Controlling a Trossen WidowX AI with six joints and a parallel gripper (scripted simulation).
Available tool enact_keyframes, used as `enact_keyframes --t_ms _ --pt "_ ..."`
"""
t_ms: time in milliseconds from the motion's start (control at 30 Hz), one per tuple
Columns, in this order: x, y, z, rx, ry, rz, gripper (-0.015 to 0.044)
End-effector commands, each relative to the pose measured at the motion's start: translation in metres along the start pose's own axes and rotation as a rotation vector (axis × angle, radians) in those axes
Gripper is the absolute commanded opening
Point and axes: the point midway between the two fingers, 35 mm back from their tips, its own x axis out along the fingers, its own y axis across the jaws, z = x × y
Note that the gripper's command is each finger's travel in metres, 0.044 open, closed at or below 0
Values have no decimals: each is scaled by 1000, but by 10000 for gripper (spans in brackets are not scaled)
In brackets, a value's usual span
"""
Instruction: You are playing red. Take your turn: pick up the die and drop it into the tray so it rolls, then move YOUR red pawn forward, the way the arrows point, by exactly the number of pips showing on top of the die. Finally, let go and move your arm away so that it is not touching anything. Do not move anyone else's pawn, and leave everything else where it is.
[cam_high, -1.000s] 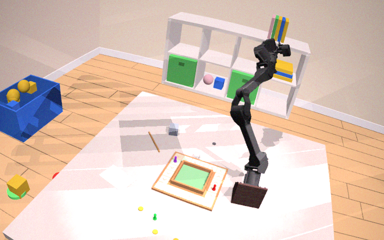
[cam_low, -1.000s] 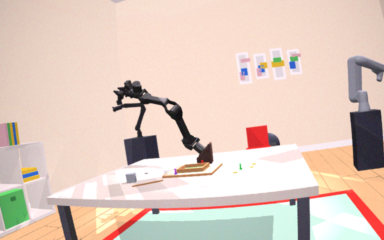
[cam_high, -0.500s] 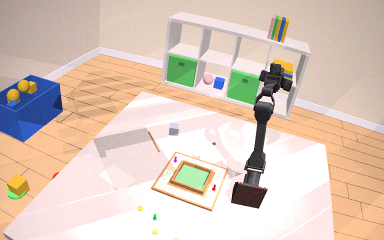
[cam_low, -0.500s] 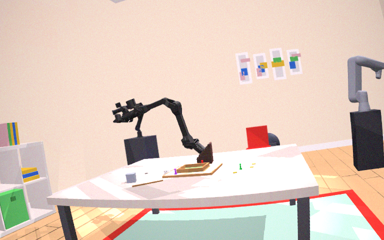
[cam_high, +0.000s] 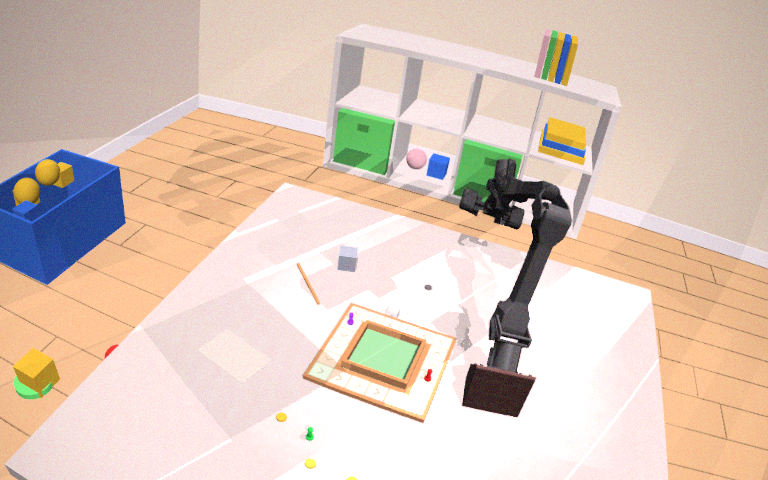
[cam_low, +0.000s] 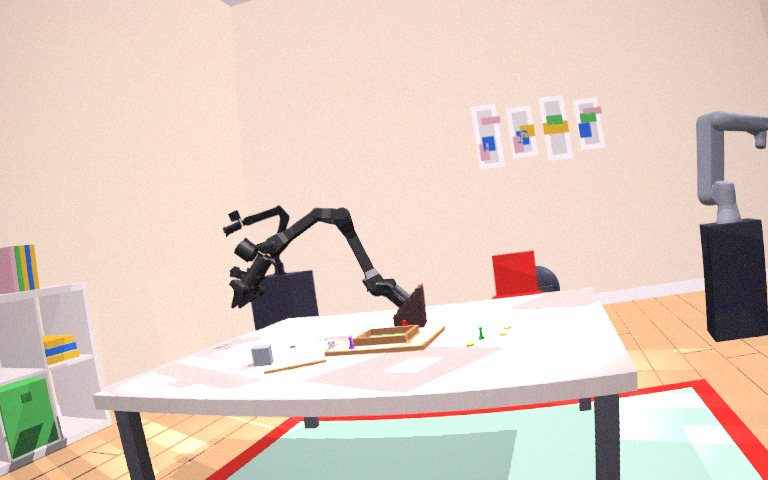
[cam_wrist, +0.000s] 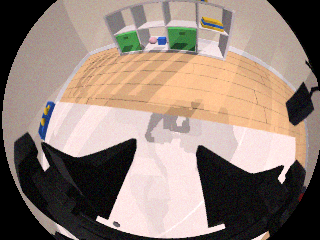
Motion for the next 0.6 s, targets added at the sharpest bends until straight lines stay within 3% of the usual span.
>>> enact_keyframes --t_ms 0,267,567 --pt "8 46 -54 -101 172 80 275" --pt "-14 123 -168 -407 479 207 275" --pt "-93 174 -285 -970 693 341 275"
